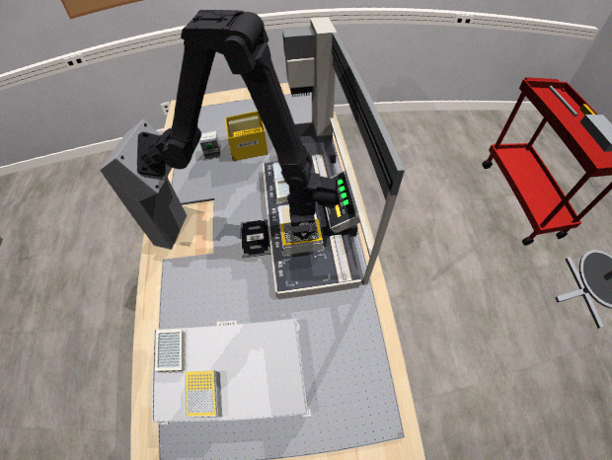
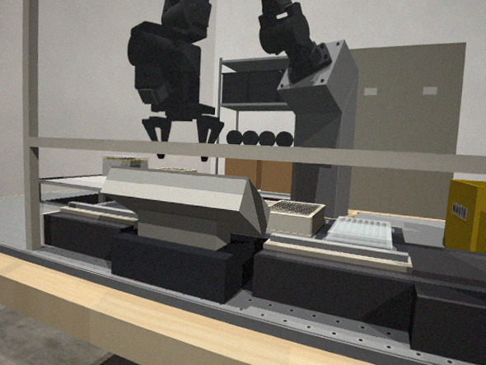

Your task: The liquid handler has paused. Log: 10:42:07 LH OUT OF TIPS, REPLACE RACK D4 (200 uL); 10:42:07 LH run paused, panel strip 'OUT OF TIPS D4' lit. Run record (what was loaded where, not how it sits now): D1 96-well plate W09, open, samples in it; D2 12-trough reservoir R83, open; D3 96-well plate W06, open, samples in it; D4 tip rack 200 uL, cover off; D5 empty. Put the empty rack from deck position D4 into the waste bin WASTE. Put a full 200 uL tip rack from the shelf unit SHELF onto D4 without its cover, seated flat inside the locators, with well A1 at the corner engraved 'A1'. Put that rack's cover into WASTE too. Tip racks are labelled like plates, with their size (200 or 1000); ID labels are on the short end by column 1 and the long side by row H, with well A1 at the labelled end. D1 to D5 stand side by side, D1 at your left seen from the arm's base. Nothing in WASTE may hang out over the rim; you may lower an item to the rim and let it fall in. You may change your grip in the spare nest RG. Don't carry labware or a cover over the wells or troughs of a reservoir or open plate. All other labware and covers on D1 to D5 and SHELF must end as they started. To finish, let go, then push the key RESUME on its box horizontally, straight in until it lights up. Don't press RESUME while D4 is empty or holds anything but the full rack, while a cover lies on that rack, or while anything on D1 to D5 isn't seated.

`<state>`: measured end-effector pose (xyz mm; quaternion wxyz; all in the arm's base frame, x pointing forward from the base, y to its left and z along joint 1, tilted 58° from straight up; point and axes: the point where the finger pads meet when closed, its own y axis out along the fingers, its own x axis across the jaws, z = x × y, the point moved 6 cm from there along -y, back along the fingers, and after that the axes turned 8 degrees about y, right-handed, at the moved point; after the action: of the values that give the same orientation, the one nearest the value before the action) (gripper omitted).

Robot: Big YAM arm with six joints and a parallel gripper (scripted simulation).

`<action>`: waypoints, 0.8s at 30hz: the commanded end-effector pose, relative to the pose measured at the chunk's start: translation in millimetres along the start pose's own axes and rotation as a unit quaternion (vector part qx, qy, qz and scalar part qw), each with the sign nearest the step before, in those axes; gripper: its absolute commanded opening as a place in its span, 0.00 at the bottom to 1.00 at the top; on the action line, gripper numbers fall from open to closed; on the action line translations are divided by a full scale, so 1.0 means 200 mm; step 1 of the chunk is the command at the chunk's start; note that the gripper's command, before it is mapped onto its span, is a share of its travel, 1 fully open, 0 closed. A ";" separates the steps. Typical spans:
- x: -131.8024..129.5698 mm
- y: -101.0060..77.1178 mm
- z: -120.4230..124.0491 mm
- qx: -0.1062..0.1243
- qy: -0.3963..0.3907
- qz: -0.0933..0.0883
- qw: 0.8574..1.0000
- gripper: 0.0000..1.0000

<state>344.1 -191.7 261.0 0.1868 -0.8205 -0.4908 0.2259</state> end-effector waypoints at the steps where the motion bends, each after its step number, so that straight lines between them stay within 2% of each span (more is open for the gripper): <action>1: 0.02 -0.06 -0.01 -0.007 0.004 -0.003 1.000 1.00; 24: 0.02 -0.23 -0.01 -0.007 0.004 -0.003 1.000 1.00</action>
<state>317.2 -175.0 280.2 0.1863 -0.8203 -0.4910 0.2266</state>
